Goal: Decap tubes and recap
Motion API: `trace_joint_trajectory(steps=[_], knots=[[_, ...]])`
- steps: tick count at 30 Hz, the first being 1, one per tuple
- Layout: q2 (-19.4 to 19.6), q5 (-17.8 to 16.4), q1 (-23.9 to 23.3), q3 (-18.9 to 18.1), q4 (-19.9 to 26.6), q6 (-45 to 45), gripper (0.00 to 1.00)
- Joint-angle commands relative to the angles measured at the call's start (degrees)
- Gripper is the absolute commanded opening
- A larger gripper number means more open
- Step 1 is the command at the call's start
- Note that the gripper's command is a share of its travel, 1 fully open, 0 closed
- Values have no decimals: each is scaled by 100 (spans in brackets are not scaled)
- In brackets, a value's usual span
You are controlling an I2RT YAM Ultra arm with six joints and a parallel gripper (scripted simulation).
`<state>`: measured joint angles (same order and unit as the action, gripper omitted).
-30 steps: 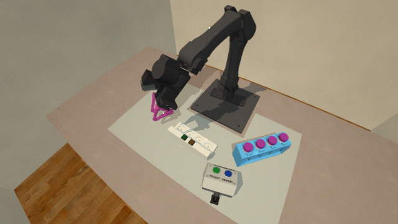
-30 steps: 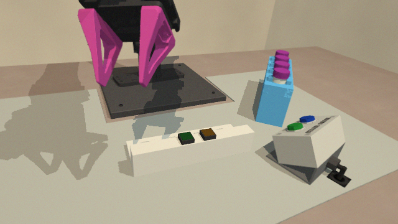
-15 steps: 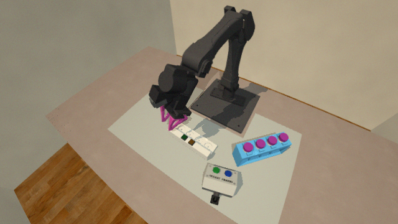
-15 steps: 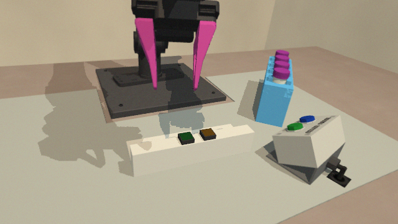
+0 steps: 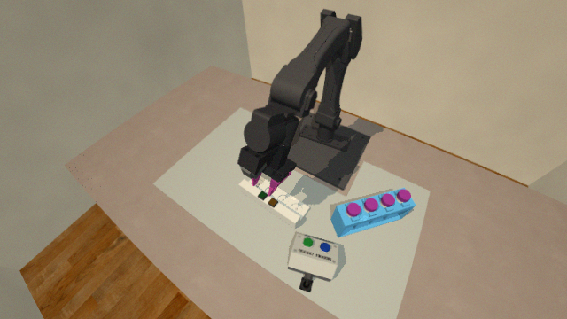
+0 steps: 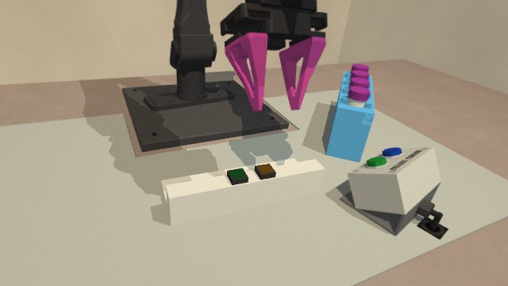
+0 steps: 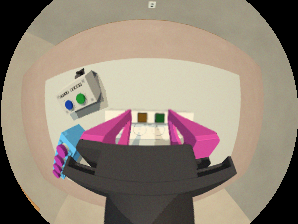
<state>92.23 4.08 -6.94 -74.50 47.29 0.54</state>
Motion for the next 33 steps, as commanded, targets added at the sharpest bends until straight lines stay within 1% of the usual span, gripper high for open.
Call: trace_joint_trajectory(steps=[1,2,4,8,10,14,15,17,21,23,27,29,32,33], knots=[[0,-52,66,-152,375,326,49],[35,-73,127,-214,487,431,49],[13,-49,243,-191,524,386,49],[136,-139,487,-417,967,807,49],[121,-128,575,-406,1006,787,49],[244,-213,825,-630,1448,1205,49],[232,-208,903,-625,1490,1192,49],[232,-208,903,-625,1490,1192,49],[354,-288,1159,-846,1931,1607,49],[337,-286,1238,-836,1970,1590,49],[460,-363,1500,-1057,2413,2001,49],[446,-365,1570,-1051,2453,1991,49],[536,-422,1768,-1215,2787,2300,49],[536,-422,1768,-1215,2787,2300,49]])
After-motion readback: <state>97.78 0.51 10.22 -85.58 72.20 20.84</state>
